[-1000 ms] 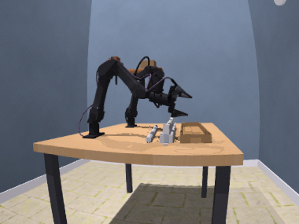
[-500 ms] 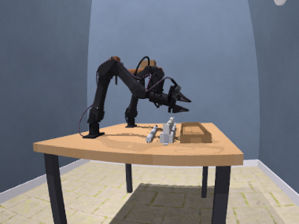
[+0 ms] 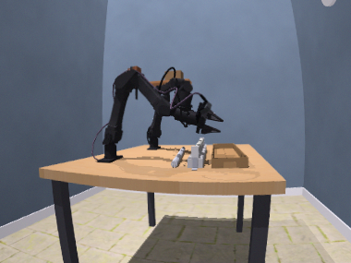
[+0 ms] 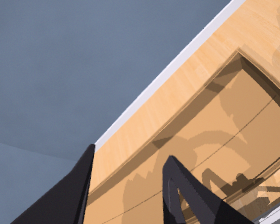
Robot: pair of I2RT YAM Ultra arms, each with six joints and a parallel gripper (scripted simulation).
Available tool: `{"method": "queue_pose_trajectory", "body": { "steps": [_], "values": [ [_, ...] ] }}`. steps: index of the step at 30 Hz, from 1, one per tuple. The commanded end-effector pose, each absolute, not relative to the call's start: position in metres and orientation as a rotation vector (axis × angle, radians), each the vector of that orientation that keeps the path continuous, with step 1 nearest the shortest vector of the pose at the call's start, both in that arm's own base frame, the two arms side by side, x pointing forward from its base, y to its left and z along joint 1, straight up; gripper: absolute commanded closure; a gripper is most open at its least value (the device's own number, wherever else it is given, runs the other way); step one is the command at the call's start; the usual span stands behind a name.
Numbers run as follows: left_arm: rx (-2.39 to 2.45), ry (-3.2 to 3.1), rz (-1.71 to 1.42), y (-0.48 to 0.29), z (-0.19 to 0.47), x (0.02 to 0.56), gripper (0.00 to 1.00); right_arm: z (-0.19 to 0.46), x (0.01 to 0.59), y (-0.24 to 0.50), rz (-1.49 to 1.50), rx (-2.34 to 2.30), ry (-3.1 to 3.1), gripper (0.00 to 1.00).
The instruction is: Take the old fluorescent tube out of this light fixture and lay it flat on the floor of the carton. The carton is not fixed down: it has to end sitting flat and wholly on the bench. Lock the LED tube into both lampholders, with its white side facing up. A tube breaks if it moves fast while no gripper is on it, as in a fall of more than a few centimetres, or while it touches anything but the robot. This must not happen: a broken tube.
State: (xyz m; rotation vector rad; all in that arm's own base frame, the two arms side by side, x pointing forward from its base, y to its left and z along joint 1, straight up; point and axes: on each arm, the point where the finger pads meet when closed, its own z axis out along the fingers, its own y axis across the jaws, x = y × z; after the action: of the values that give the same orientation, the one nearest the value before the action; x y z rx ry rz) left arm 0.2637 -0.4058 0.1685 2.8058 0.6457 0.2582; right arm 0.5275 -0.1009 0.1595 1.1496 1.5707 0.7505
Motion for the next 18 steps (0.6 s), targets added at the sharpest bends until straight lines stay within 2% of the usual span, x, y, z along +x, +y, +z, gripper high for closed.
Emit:
{"method": "queue_pose_trajectory", "body": {
  "steps": [1, 11, 18],
  "values": [
    [2.693, 0.776, 0.361, -0.41, 0.175, 0.275, 0.51, 0.166, 0.518, -0.09, 0.767, 1.209, 1.56, 0.51],
    [2.558, 0.959, 0.464, -0.405, 0.169, 0.285, 0.51, 0.159, 0.501, -0.073, 0.786, 1.303, 1.573, 0.51],
    [2.242, 1.26, 0.604, -0.394, 0.16, 0.305, 0.51, 0.139, 0.467, -0.049, 0.79, 1.5, 1.583, 0.51]
  ]
}}
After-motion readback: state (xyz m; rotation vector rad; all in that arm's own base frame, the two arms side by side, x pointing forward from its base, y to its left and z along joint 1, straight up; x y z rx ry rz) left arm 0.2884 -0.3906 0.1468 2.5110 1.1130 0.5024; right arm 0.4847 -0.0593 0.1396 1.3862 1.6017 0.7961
